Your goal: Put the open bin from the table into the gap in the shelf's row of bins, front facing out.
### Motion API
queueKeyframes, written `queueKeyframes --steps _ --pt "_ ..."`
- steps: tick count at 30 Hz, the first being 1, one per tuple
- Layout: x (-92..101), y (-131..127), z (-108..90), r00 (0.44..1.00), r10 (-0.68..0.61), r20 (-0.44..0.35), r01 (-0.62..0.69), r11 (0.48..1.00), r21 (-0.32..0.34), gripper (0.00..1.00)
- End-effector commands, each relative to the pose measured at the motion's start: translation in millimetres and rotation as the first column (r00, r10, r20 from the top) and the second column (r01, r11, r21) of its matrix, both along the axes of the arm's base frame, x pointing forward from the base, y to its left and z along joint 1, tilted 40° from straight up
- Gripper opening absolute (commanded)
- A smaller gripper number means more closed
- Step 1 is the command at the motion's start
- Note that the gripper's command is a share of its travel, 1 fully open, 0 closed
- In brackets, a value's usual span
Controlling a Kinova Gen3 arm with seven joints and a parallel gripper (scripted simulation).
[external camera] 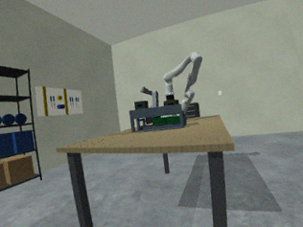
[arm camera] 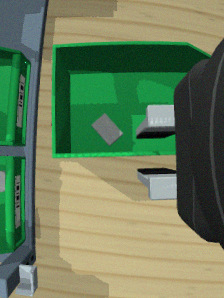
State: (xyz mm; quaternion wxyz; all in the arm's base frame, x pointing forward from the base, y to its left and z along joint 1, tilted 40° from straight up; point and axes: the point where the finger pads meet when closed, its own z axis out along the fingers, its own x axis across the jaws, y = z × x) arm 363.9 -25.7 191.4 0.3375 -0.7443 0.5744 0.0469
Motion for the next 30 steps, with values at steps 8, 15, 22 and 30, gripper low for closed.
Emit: queueKeyframes --steps 8,15,22,30 --pt "0.7 0.9 -1.0 1.0 0.004 0.004 -0.004 1.0 -0.003 0.55" --pt "0.7 0.9 -1.0 1.0 0.004 0.004 -0.004 1.0 -0.003 0.55" --pt "0.7 1.6 -1.7 1.0 0.004 0.003 -0.004 1.0 -0.002 0.55" --pt "1.5 3.4 -4.2 1.0 0.004 0.003 -0.004 1.0 -0.002 0.55"
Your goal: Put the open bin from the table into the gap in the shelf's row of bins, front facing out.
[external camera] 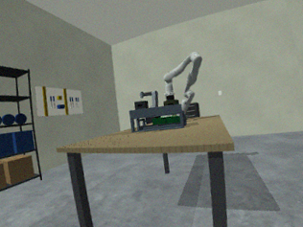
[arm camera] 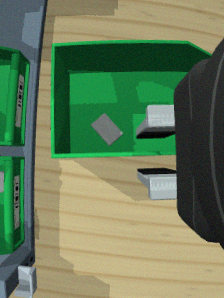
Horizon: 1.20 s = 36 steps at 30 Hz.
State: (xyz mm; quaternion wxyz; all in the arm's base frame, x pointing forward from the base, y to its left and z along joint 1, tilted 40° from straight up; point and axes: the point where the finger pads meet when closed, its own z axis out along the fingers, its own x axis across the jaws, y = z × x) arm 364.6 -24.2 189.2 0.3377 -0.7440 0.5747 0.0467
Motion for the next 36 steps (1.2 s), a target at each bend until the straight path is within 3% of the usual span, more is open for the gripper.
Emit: queueKeyframes --steps 1,36 --pt "0.7 2.6 -2.7 1.0 0.005 0.002 -0.005 1.0 -0.002 0.55" --pt "11.8 22.4 -30.0 1.0 0.005 0.002 -0.005 1.0 -0.002 0.55"
